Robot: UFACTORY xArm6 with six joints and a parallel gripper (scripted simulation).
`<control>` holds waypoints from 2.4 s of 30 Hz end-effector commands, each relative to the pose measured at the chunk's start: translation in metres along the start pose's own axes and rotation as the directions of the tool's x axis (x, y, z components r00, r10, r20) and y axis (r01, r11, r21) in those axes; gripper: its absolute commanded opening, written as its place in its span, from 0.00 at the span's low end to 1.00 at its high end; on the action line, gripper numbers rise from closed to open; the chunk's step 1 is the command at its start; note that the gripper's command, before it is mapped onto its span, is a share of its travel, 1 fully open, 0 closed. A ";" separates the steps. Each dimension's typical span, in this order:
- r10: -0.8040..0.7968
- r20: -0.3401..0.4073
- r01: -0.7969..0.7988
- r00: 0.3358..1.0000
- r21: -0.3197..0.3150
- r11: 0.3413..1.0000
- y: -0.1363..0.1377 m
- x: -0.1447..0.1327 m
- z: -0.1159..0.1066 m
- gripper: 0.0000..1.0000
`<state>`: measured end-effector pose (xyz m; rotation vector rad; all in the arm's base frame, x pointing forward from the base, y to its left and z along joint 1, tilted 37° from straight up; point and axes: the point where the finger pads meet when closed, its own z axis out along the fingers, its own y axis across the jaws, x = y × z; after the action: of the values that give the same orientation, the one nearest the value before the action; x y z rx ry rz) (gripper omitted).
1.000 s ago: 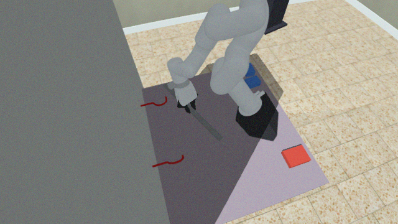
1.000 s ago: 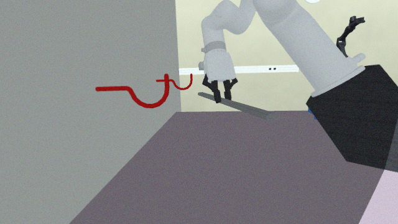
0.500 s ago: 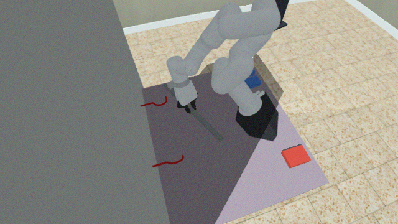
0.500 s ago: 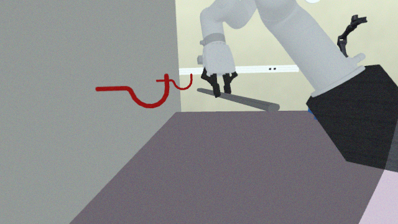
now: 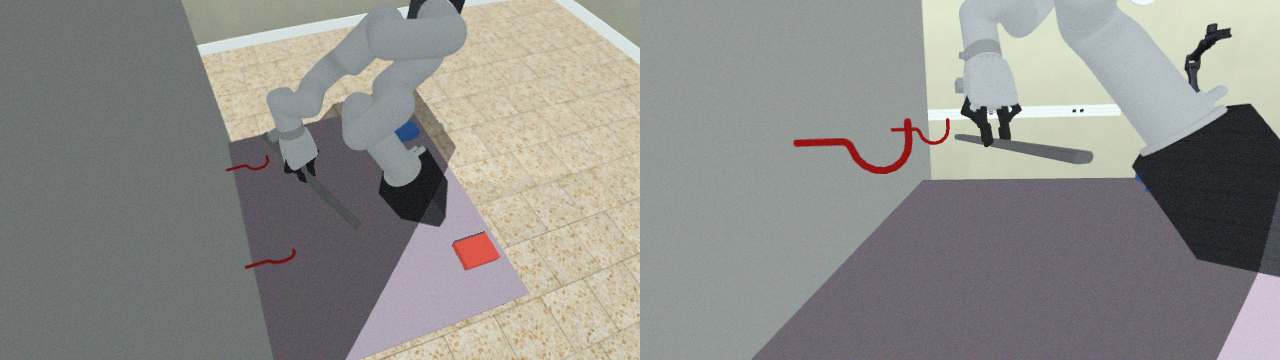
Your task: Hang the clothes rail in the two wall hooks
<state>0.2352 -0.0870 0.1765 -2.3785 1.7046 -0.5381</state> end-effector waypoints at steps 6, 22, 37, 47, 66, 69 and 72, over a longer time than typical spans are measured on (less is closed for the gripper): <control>0.000 -0.003 0.000 1.000 0.002 1.000 -0.006 -0.011 -0.011 0.00; 0.000 -0.003 0.000 1.000 0.002 1.000 -0.015 -0.032 -0.028 0.00; 0.000 -0.002 0.000 1.000 0.003 1.000 -0.024 -0.051 -0.044 0.00; 0.000 -0.002 0.000 1.000 0.003 1.000 -0.030 -0.065 -0.056 0.00; 0.000 -0.001 0.000 1.000 0.003 1.000 -0.040 -0.087 -0.075 0.00; 0.000 -0.001 0.000 1.000 0.003 1.000 -0.042 -0.091 -0.078 0.00; 0.000 -0.001 0.000 1.000 0.003 1.000 -0.044 -0.096 -0.082 0.00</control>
<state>0.2160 0.0187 0.2442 -2.3784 1.7039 -0.5377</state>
